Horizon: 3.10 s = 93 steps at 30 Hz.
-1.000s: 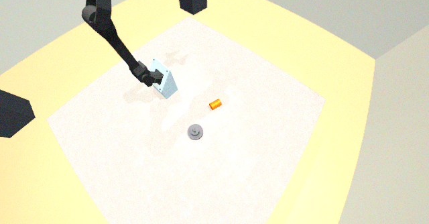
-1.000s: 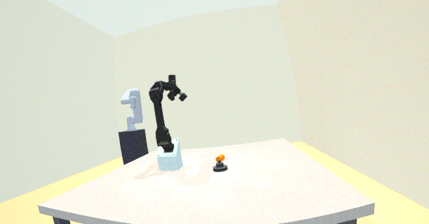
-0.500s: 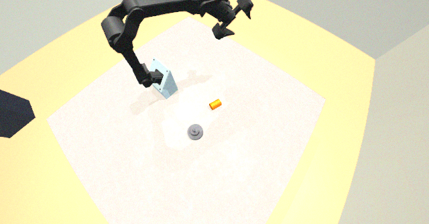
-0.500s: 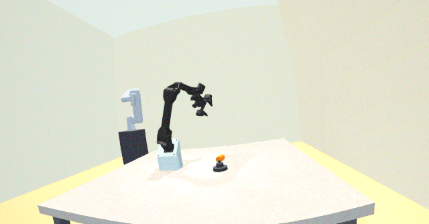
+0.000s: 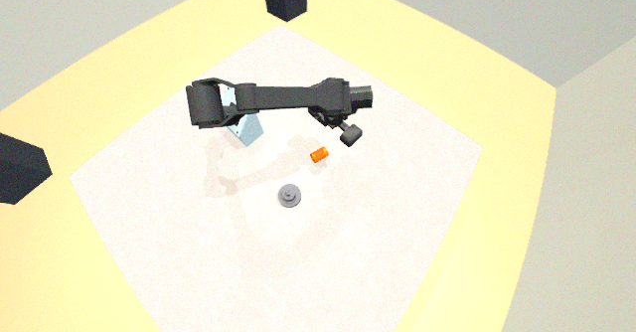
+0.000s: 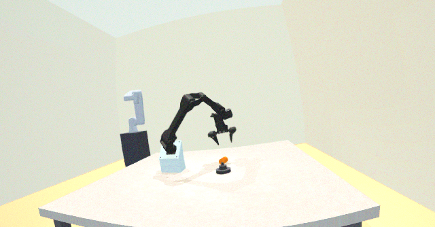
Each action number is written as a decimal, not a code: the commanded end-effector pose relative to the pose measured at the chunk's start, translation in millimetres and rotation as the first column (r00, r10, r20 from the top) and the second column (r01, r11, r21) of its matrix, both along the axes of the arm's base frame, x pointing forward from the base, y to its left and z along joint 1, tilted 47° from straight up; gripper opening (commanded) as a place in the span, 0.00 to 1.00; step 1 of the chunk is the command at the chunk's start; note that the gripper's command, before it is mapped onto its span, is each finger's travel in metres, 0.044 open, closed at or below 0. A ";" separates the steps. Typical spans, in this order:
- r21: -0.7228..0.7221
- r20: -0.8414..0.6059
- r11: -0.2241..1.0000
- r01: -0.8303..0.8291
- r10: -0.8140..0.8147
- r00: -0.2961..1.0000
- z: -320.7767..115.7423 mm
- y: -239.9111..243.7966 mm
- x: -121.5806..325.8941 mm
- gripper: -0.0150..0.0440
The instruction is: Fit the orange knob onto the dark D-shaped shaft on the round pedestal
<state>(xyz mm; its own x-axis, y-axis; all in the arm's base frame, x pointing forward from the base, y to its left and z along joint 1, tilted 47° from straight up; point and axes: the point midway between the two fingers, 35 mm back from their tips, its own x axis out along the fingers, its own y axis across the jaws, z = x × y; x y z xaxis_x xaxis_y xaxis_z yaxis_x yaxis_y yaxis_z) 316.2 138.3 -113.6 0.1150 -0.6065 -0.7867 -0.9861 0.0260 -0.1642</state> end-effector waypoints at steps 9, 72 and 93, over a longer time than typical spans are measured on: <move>-0.123 0.054 0.968 0.220 -0.214 0.975 -5.8 -65.3 -7.7 1.00; -0.127 0.055 0.967 0.220 -0.214 0.975 -48.8 -111.0 -8.2 0.56; 0.149 0.063 0.975 0.162 -0.173 0.983 -31.4 -112.8 -12.3 0.56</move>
